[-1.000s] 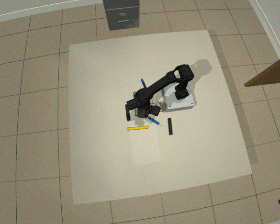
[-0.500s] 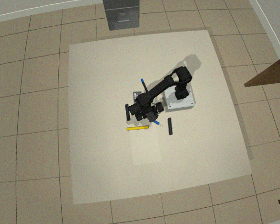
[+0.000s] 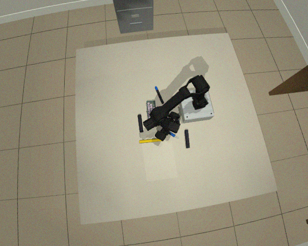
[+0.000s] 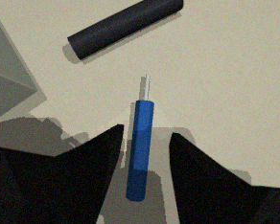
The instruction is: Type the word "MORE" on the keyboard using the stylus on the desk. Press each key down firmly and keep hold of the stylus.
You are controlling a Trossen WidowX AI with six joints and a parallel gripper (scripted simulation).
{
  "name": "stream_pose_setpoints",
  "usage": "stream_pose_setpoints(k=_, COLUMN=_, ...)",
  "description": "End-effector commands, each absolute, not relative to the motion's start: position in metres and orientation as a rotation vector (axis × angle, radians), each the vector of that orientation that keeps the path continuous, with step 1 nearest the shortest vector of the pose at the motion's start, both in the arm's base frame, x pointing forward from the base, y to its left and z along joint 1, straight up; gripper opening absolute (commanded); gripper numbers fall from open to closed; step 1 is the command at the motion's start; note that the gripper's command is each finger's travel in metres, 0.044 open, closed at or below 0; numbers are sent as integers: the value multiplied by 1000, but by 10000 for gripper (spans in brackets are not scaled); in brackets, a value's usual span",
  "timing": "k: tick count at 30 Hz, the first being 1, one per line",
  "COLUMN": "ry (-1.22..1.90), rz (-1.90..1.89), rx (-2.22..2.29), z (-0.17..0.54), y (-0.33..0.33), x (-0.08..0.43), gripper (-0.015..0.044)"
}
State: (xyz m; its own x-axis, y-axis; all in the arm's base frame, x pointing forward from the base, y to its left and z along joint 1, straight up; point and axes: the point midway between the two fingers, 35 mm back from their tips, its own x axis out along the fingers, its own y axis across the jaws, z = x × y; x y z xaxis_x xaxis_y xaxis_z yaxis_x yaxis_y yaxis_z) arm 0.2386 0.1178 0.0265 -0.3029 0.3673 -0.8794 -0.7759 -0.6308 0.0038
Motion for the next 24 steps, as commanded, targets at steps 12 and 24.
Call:
stream_pose_setpoints(k=12, ry=512, rz=2032, rx=-1196, z=20, y=120, x=235, gripper=150)
stream_pose_setpoints(k=24, ry=512, rz=2033, rx=-1196, z=11, y=120, x=236, gripper=150)
